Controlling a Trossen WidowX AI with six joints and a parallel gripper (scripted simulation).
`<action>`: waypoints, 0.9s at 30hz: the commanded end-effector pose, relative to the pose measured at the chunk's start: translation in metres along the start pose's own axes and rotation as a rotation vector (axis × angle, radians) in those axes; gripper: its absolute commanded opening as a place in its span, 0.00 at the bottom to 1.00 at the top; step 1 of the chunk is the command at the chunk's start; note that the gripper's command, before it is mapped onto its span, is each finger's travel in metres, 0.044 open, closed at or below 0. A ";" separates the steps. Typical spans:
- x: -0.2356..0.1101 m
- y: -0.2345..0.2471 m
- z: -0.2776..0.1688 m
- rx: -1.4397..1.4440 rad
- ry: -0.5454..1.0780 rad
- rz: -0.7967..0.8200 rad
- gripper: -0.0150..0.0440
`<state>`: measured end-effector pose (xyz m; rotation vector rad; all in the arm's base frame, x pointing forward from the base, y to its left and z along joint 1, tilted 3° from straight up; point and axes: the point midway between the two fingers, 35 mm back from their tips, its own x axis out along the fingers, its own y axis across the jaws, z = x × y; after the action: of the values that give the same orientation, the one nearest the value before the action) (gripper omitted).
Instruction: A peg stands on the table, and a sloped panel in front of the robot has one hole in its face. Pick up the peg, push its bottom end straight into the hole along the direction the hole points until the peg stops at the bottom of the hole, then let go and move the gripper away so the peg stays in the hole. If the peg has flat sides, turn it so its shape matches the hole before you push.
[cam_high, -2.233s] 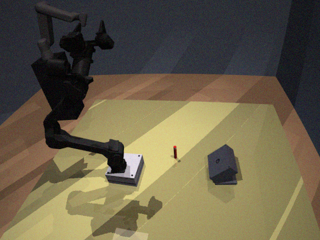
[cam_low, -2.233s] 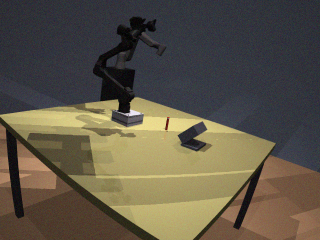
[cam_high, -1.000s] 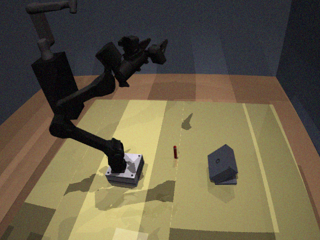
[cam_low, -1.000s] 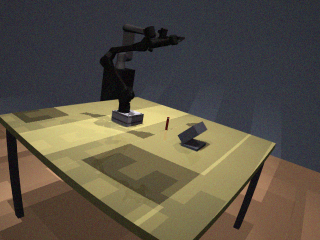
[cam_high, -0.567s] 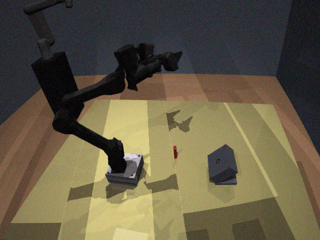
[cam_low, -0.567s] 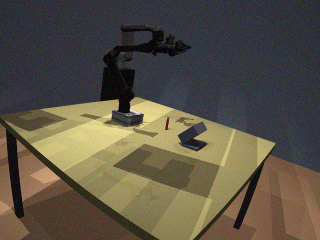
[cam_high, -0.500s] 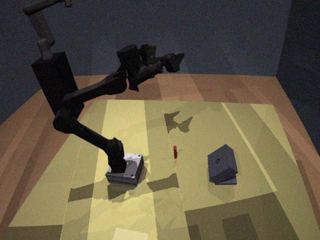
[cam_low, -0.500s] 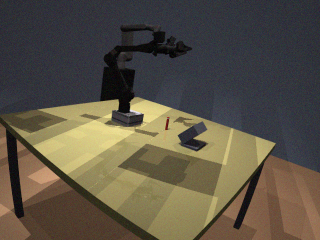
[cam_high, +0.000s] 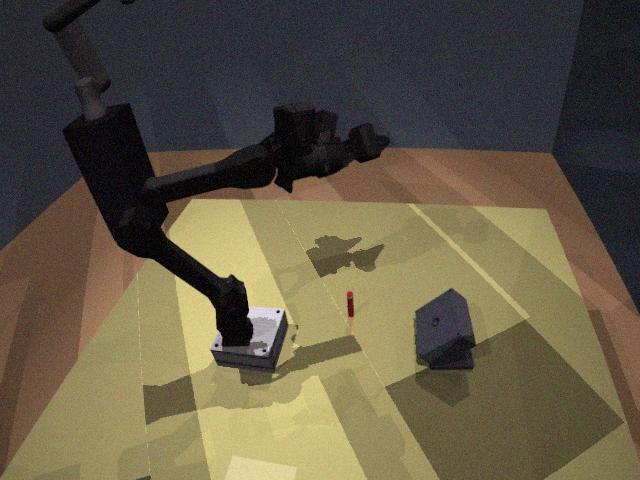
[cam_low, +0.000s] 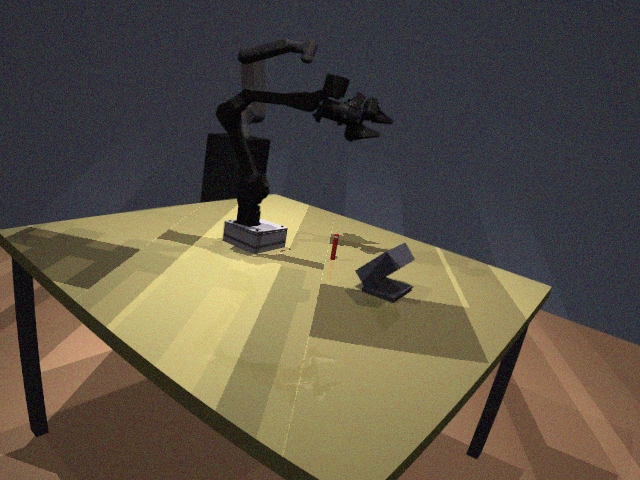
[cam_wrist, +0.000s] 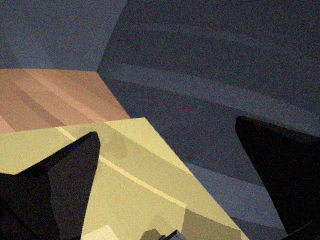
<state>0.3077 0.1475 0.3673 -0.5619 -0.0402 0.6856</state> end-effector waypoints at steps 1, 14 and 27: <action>0.009 0.005 -0.018 -0.072 0.067 0.026 1.00; 0.028 0.026 -0.076 -0.314 0.264 0.169 1.00; 0.034 0.052 -0.131 -0.557 0.416 0.381 1.00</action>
<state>0.3322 0.1405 0.2385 -1.1933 0.2501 0.8817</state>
